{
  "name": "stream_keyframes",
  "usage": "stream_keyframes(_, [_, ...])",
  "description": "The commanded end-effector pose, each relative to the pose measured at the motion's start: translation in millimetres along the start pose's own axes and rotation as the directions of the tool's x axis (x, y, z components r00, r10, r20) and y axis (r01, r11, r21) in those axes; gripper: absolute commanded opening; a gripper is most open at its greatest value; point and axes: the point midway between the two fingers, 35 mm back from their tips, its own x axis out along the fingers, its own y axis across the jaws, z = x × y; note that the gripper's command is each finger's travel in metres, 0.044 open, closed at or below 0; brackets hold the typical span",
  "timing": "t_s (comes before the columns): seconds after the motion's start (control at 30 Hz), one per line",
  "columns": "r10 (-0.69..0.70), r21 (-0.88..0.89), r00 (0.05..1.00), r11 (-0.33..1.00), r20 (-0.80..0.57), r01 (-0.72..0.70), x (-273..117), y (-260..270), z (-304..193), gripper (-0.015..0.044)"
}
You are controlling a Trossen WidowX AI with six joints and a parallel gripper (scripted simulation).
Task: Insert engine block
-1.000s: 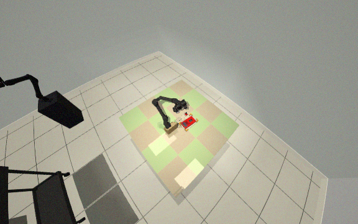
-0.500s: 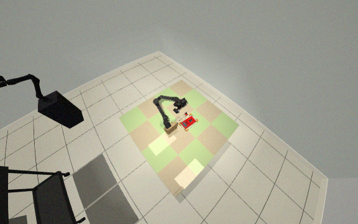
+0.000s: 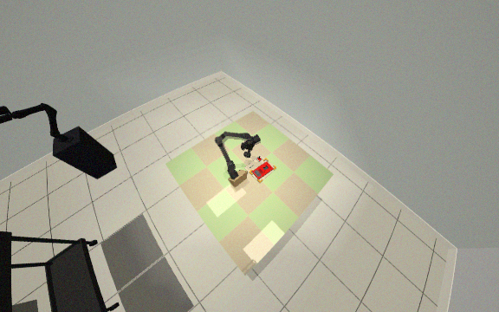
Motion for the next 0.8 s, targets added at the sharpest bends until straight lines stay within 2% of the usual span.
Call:
stream_keyframes(0.0, [0.03,-0.139,1.0,0.99,0.003,-0.029,3,-4,4,0.044])
stream_keyframes(0.27, [0.093,-0.396,0.996,0.915,0.016,-0.079,11,-7,13,0.044])
stream_keyframes(0.53, [0.157,-0.626,0.987,0.773,0.027,-0.105,18,-10,23,0.044])
stream_keyframes(0.77, [0.169,-0.664,0.985,0.74,0.029,-0.107,20,-10,25,0.044])
